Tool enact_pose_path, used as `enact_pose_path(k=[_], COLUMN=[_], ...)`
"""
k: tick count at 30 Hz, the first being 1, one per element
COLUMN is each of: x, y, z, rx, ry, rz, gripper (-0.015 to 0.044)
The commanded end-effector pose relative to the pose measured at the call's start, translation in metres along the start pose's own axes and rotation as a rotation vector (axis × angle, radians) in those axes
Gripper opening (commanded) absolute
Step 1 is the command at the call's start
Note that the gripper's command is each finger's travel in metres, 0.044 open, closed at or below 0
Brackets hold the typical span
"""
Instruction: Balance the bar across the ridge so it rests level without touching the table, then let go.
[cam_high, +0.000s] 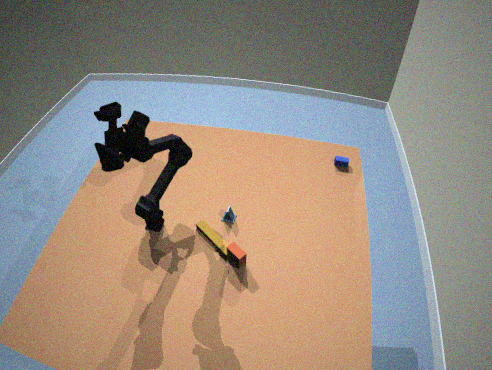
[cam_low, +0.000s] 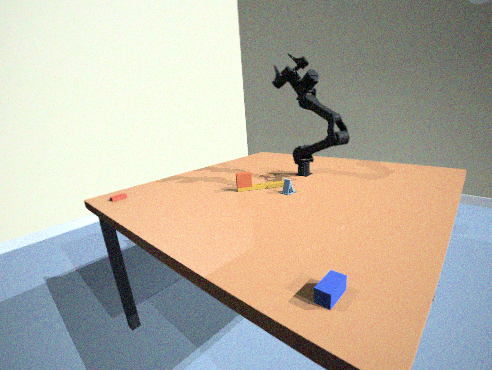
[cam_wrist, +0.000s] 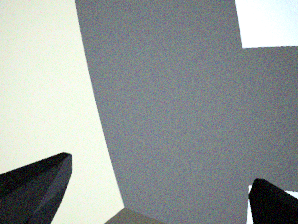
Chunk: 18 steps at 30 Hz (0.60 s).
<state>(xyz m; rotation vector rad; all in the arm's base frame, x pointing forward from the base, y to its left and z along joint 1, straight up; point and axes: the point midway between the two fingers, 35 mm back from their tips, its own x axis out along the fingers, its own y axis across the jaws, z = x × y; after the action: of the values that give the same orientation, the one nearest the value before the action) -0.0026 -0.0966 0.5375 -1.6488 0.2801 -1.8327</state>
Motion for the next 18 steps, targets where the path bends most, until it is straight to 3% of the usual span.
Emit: enact_pose_path(k=[1, 4, 18], x=[0.0, 0.006, 0.025], y=[0.001, 0.011, 0.084], z=[0.0, -0.005, -0.013], rx=[0.0, 0.004, 0.073], ry=[0.001, 0.01, 0.009], rz=[0.003, 0.05, 0.33], gripper=[0.0374, 0.0315, 0.0315])
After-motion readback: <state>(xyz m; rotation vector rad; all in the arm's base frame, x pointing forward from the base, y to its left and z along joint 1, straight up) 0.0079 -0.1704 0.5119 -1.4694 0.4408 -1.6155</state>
